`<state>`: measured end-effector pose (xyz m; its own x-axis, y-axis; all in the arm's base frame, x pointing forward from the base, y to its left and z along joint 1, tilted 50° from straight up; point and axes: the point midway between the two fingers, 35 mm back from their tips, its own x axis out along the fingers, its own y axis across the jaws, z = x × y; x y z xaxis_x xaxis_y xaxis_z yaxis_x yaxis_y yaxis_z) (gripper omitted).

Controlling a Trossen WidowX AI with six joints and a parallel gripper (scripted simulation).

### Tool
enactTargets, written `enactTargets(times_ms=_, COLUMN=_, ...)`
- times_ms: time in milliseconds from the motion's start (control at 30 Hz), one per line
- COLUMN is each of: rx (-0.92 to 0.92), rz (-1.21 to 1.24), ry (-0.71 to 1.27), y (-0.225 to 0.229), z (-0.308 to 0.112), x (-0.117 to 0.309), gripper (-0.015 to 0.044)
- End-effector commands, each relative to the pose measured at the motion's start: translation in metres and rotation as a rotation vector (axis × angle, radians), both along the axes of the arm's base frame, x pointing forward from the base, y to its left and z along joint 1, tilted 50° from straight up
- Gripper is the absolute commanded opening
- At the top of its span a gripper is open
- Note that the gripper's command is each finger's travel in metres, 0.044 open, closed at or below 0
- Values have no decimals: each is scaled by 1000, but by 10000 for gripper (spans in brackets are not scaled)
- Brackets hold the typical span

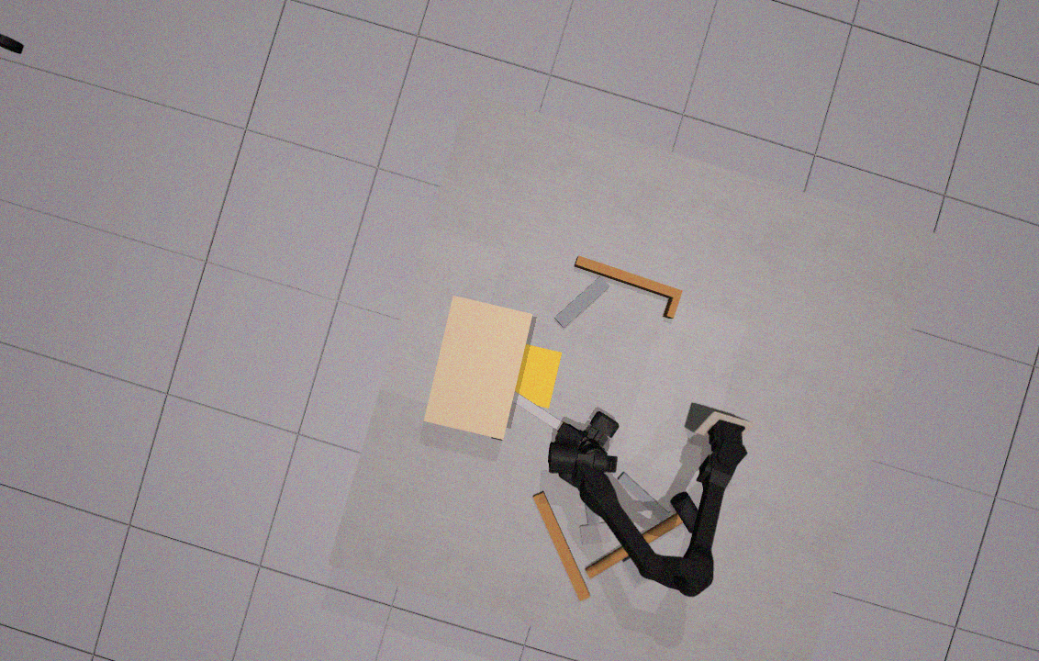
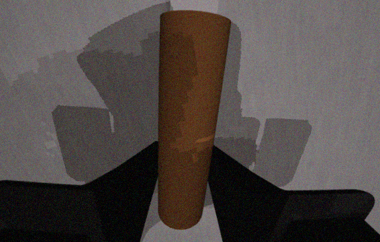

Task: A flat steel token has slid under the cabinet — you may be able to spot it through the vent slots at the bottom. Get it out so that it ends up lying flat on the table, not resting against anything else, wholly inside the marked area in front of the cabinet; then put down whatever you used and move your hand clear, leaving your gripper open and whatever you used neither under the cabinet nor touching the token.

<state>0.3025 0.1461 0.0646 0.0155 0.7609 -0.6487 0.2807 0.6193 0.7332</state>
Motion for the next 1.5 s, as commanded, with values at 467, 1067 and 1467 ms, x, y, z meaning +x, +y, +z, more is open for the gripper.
enactTargets(times_ms=467, rx=1, rz=1, ry=-6, y=-4, z=-4, x=24, gripper=0)
enactTargets(times_ms=1067, rx=1, rz=1, ry=-7, y=-8, z=-7, x=43, gripper=0)
enactTargets(times_ms=1467, rx=1, rz=1, ry=-7, y=-10, z=-9, x=55, gripper=0)
